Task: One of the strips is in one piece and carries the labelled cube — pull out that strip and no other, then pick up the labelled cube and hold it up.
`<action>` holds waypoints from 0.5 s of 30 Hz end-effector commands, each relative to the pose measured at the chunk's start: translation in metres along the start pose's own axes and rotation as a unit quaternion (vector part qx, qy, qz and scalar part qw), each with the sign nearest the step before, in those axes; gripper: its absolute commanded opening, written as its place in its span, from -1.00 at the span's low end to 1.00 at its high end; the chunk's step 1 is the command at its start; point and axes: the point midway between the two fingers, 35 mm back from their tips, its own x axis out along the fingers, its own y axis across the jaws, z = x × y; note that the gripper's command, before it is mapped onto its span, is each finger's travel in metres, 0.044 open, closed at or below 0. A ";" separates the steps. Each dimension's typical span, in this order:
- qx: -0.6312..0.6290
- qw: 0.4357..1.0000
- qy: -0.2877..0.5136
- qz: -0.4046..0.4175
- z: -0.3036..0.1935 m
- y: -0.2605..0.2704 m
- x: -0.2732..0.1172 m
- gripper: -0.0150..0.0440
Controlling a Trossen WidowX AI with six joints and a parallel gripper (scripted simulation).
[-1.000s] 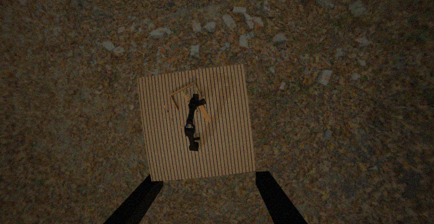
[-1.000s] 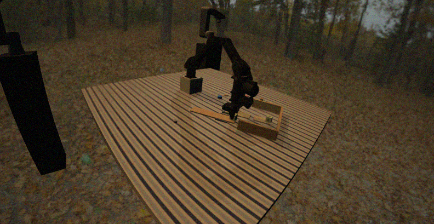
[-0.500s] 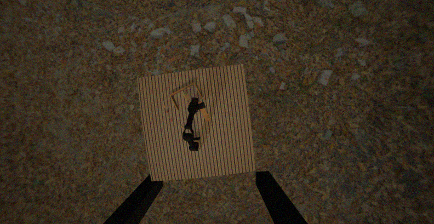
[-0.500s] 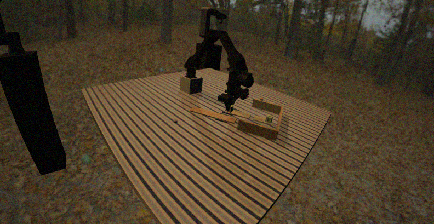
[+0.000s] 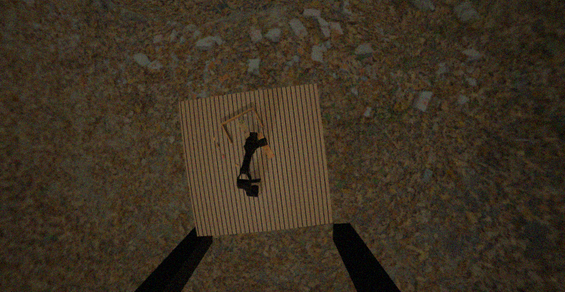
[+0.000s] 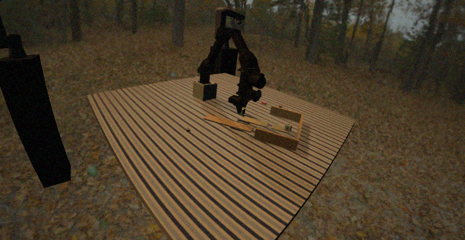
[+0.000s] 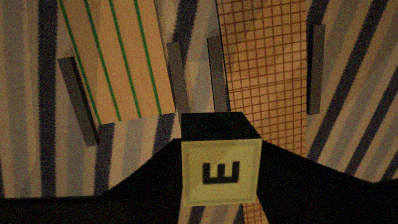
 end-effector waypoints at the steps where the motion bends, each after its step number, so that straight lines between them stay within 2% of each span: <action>1: 0.003 1.000 -0.002 0.002 -0.013 0.006 -0.002 -0.49; 15: 0.000 1.000 -0.001 0.001 -0.058 0.024 0.000 -0.49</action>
